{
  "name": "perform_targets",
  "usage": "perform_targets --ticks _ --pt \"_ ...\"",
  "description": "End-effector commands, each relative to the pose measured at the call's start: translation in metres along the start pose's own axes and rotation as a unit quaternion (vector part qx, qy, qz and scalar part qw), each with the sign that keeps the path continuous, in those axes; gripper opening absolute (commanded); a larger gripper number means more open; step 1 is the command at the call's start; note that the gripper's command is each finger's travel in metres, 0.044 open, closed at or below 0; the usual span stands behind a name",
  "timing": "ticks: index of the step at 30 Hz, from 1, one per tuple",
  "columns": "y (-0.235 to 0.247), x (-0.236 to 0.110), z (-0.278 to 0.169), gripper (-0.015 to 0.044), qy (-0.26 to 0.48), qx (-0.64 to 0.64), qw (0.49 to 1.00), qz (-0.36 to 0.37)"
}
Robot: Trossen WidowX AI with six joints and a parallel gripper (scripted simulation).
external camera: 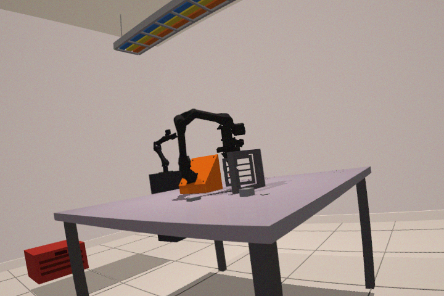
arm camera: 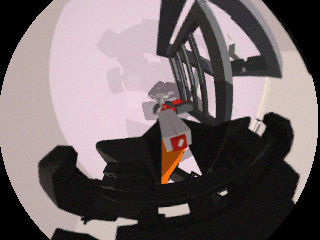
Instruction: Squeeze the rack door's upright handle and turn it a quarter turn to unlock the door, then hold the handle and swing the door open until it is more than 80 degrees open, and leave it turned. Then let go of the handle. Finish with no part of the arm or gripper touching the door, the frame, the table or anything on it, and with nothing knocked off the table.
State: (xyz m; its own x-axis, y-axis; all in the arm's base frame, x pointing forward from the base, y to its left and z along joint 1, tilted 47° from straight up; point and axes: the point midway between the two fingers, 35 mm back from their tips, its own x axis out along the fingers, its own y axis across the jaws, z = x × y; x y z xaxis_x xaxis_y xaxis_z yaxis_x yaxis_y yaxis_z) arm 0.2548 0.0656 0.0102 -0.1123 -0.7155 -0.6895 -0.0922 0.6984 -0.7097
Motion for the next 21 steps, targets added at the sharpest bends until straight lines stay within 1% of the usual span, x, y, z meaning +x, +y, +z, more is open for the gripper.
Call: perform_targets --ticks 1,21 --pt "0.008 0.000 0.003 0.0021 0.002 0.038 0.999 0.004" --pt "0.053 -0.001 0.025 0.0021 0.002 0.216 0.976 0.005"
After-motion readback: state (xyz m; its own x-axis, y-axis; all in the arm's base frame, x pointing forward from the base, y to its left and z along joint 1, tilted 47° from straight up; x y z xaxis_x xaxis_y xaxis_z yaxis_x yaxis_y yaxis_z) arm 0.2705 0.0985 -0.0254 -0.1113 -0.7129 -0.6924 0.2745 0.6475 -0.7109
